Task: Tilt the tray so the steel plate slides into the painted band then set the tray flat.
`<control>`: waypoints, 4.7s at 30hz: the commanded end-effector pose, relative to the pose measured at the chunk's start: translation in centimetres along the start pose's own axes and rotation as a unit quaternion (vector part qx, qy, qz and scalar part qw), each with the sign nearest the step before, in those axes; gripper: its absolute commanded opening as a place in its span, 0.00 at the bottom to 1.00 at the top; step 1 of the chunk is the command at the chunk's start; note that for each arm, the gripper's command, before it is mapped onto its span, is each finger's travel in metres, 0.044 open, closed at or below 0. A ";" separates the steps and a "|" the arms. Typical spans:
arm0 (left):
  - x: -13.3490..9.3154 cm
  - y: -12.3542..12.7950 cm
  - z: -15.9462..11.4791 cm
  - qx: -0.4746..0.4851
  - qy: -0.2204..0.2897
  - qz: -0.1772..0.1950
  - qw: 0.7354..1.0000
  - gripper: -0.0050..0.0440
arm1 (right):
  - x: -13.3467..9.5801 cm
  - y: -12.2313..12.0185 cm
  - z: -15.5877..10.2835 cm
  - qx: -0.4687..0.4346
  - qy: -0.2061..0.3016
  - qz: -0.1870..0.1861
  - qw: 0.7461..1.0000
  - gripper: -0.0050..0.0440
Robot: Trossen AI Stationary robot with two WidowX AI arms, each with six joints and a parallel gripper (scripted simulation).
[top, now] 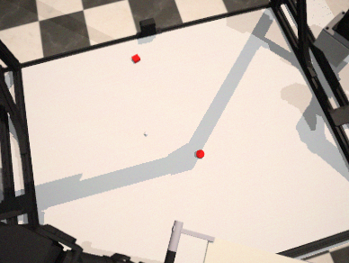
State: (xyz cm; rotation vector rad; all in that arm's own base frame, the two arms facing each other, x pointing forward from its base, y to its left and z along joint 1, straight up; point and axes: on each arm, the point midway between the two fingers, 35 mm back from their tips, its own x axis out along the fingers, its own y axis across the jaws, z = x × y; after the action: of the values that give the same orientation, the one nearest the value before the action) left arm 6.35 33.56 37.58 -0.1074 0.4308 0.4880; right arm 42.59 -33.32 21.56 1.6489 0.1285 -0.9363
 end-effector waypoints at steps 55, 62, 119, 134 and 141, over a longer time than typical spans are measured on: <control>0.0 0.0 0.0 0.000 -0.001 -0.001 1.000 1.00 | 2.2 -4.8 0.1 0.000 -0.002 -0.070 0.998 0.10; 0.0 0.0 0.0 0.000 -0.001 -0.001 1.000 1.00 | 1.3 -3.2 0.1 0.000 -0.002 -0.058 0.998 0.10; 0.0 0.0 0.0 0.000 -0.001 -0.001 1.000 1.00 | -0.8 1.1 0.1 0.000 -0.002 0.001 1.000 0.10; 0.0 0.0 0.0 0.000 -0.001 -0.001 1.000 1.00 | -1.2 2.2 0.0 0.000 -0.002 0.015 1.000 0.10; 0.0 0.0 0.0 0.000 -0.001 -0.001 1.000 1.00 | -1.2 2.2 0.0 0.000 -0.002 0.023 1.000 0.10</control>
State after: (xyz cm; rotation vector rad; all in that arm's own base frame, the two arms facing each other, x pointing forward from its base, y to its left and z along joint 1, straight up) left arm 6.35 33.56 37.55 -0.1085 0.4308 0.4876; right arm 42.61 -33.33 21.74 1.6535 0.1514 -0.9543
